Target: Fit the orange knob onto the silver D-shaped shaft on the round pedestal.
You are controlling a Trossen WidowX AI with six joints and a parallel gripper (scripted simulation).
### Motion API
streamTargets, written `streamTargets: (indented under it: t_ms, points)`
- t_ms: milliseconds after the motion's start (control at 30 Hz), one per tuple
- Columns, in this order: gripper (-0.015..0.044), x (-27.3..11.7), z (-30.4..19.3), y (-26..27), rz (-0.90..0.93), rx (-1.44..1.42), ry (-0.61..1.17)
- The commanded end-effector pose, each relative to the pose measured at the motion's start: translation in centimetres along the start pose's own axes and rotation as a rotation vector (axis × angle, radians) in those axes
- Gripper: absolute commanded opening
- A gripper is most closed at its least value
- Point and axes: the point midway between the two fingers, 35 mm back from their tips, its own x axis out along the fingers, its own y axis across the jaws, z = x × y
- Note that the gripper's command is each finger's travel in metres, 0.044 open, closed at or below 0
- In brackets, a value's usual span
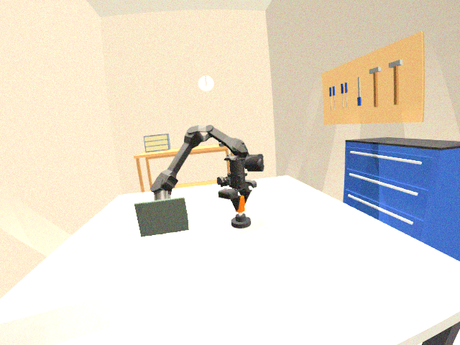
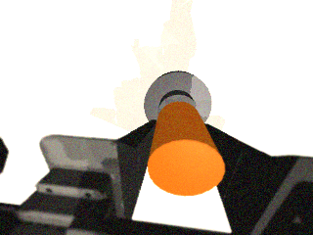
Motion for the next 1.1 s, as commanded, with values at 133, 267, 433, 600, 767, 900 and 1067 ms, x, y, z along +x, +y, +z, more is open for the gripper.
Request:
streamTargets:
  t_ms: [133, 267, 433, 600, 767, 900, 1067]
  points:
    - [0.0, -0.33, -0.07, -0.17, -0.001, 0.073, 0.002]
    - [0.0, -0.25, -0.09, -0.17, -0.002, 0.265, 0.002]
    - [0.0, -0.04, -0.09, -0.09, -0.002, 0.598, 0.002]
    - [0.0, 0.11, -0.06, 0.01, -0.002, 0.942, 0.001]
    - [0.0, 0.11, -0.03, 0.05, -0.002, 1.289, 0.001]
    - [0.0, 0.02, -0.03, 0.01, -0.003, 1.567, 0.001]
    - [0.0, -0.16, -0.05, -0.08, -0.003, 1.916, 0.0]
